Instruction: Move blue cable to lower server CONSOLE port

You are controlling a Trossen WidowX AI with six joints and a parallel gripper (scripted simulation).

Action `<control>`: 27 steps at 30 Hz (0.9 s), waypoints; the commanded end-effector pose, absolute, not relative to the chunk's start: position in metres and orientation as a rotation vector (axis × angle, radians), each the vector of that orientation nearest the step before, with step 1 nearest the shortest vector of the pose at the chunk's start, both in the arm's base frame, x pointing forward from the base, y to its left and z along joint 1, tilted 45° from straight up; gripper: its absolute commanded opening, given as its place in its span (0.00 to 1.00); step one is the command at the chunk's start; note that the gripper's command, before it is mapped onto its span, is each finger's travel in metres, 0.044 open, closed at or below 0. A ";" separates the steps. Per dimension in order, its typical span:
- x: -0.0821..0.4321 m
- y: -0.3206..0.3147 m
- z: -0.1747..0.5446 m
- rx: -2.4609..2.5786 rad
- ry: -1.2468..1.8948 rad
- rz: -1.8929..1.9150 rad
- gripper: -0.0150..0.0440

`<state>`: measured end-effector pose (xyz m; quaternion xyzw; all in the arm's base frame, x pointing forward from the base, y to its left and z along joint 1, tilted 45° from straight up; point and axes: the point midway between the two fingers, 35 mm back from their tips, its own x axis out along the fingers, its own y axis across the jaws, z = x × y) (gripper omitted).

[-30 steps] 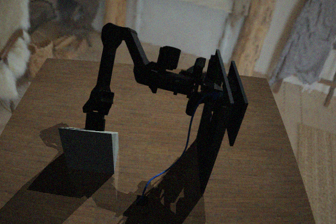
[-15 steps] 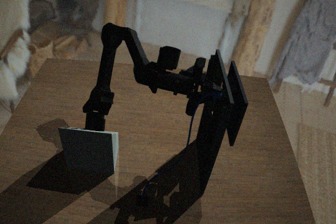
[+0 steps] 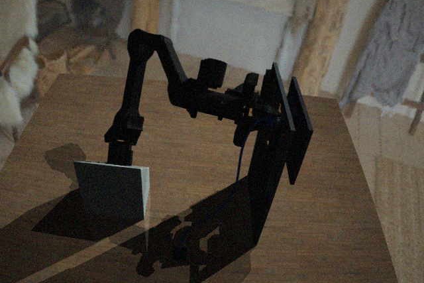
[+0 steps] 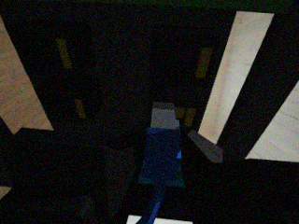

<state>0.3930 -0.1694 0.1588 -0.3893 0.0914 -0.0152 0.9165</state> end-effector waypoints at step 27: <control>0.377 -0.171 0.158 -0.800 0.189 -0.032 0.25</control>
